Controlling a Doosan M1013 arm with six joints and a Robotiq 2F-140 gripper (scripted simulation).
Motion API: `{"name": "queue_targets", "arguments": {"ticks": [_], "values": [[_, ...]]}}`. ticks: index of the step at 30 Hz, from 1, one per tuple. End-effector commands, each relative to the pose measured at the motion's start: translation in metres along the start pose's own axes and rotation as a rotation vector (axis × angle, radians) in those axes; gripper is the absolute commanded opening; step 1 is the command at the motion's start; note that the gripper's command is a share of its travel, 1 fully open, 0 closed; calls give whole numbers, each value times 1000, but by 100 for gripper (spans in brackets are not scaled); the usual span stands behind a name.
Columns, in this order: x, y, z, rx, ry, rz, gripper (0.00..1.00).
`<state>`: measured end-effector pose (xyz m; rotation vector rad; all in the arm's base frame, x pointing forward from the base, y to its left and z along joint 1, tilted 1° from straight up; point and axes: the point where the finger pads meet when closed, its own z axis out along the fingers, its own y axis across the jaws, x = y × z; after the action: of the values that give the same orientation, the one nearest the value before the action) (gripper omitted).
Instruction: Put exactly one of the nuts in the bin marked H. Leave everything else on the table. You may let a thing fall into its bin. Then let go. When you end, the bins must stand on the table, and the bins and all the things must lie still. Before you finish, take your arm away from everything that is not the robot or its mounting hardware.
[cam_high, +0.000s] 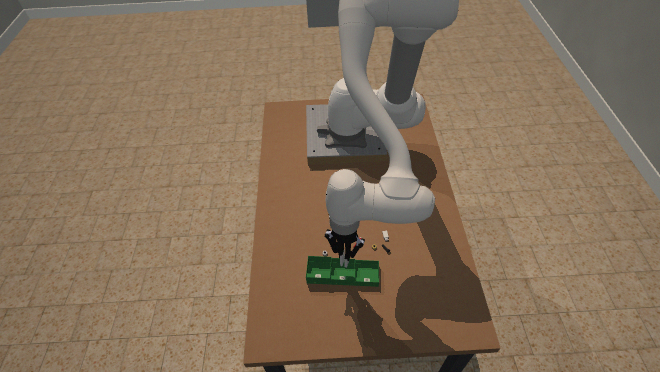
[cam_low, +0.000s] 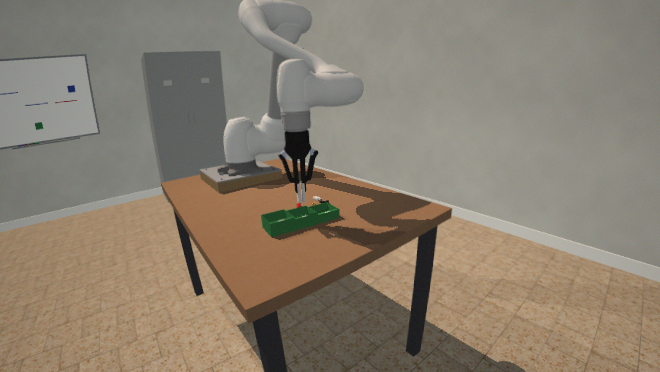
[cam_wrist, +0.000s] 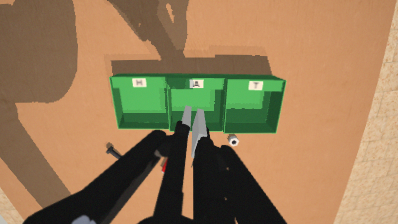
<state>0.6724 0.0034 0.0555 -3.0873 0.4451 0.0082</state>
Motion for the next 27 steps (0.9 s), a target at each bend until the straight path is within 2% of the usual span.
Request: {"name": "queue_targets", "arguments": {"ticks": [1, 5, 27], "values": [[-1, -2, -2, 1, -2, 5, 5], [-1, -2, -2, 1, -2, 5, 5], [-1, -2, 52, 1, -2, 5, 5]]}}
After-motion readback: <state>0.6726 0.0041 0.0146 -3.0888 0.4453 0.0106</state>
